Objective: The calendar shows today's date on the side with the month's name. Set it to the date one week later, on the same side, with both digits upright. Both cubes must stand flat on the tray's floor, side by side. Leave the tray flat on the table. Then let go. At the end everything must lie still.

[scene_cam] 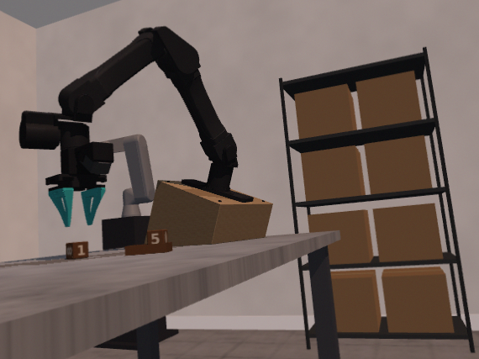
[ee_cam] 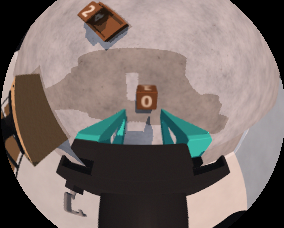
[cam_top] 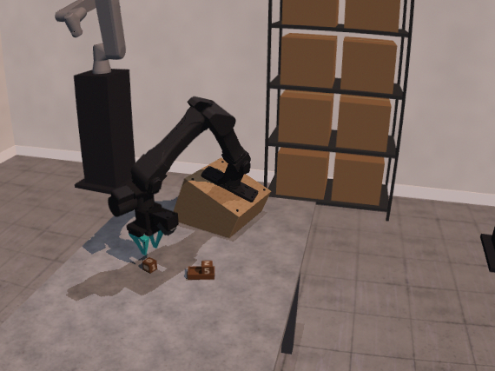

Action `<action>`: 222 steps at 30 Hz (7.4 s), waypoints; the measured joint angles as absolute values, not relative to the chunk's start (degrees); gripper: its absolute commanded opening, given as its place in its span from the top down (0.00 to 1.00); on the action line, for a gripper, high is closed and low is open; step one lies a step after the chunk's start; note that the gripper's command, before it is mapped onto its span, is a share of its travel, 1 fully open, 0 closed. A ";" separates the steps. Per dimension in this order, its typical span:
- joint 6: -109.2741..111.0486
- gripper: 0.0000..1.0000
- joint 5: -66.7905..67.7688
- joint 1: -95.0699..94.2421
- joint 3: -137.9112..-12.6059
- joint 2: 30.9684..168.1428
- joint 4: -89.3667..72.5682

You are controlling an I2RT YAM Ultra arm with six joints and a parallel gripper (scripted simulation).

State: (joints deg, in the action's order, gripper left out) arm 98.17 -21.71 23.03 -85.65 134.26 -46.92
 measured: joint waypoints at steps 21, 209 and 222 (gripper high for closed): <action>96.77 0.53 -21.71 21.89 -84.44 136.64 -42.39; 94.80 0.73 -21.71 20.16 -83.29 140.33 -36.29; 94.80 0.73 -21.71 20.16 -83.29 140.33 -36.29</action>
State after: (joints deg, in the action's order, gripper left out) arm 94.80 -21.71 20.16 -83.29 140.33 -36.29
